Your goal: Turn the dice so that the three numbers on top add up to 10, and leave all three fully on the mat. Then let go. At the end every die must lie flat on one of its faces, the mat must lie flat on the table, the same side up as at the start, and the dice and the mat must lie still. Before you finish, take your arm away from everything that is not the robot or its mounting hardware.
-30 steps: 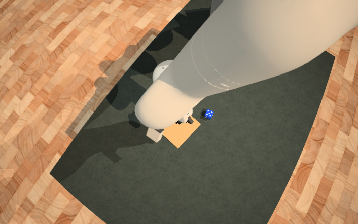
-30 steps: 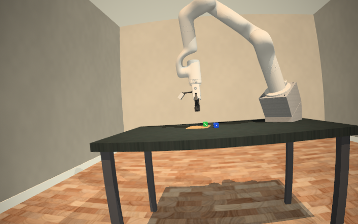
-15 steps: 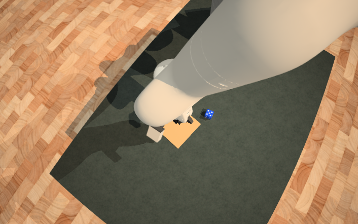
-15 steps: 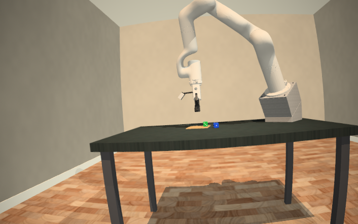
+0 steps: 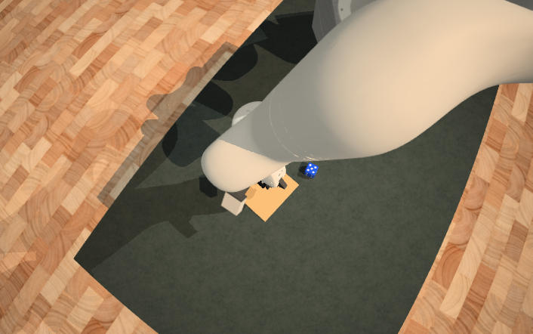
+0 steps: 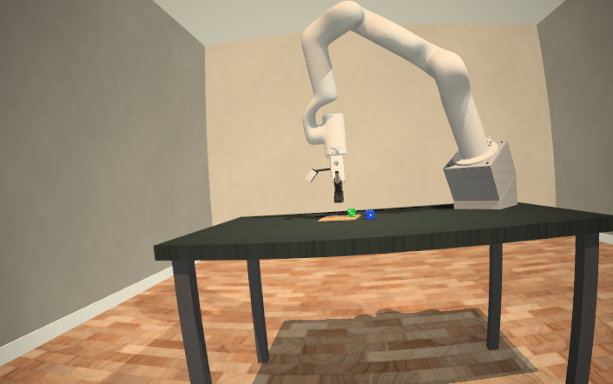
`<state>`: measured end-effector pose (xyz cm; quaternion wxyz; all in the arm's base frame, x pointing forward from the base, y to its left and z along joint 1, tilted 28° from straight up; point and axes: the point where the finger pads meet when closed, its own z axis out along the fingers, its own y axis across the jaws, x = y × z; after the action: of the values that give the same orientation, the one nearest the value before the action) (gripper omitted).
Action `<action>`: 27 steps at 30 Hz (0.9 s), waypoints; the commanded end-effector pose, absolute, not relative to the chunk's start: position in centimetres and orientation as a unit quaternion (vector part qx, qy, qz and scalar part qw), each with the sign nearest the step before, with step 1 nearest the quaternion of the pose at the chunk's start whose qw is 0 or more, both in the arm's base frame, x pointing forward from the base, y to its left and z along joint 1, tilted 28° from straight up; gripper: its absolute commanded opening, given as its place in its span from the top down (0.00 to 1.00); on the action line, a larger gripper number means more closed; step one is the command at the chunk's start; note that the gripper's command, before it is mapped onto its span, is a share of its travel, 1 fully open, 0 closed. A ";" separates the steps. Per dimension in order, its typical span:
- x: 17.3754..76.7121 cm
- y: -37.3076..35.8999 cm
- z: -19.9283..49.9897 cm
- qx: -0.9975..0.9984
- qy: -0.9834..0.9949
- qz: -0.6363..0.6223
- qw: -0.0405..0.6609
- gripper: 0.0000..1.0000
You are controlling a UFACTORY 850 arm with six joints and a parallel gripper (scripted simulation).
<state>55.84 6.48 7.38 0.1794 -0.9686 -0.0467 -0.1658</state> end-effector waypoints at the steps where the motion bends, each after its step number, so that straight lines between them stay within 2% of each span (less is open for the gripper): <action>1: 56.5 7.1 5.8 -0.968 -0.046 -0.168 0.179 0.73; 12: 57.5 8.3 3.1 -0.968 -0.046 -0.168 0.179 0.73; 27: 57.5 8.3 2.8 -0.968 -0.046 -0.168 0.179 0.73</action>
<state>57.49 8.37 2.77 0.1793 -0.9683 -0.0466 -0.1677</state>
